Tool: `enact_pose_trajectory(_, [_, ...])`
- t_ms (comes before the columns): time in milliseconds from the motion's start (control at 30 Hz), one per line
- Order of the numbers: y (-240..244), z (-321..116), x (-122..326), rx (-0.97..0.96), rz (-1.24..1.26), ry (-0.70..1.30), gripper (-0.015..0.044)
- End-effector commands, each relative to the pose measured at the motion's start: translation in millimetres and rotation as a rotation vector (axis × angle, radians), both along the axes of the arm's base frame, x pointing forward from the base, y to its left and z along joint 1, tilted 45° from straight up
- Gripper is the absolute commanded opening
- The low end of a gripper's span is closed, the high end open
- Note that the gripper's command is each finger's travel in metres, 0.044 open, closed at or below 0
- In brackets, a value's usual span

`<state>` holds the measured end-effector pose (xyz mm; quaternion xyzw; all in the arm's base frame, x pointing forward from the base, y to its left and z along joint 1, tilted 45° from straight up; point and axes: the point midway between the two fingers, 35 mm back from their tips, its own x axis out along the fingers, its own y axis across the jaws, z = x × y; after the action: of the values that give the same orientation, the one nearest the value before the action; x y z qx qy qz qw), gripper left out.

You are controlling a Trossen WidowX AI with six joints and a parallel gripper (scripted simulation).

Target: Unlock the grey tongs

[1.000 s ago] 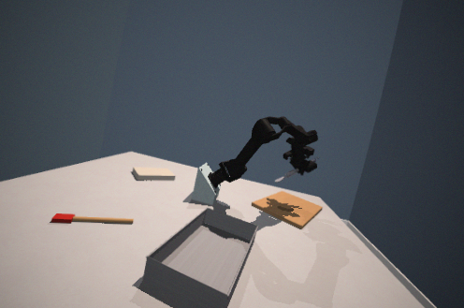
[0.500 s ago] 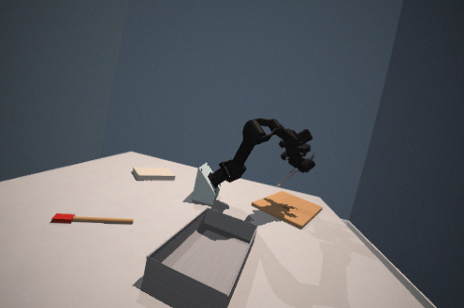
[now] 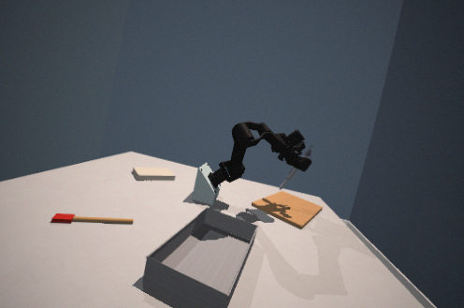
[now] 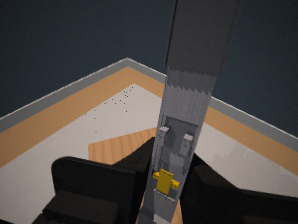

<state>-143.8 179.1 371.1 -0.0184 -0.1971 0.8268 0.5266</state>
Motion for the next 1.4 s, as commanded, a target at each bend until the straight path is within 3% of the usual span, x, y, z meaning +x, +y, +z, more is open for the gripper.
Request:
enact_pose_trajectory(0, [-5.7,0.4,4.5,0.062,0.006,0.020,-0.0150])
enact_pose_trajectory(267, [-14.5,-2.8,14.2,0.164,-0.002,0.057,-0.0150])
enact_pose_trajectory(1367, [-14.5,-2.8,14.2,0.164,-0.002,0.057,-0.0150])
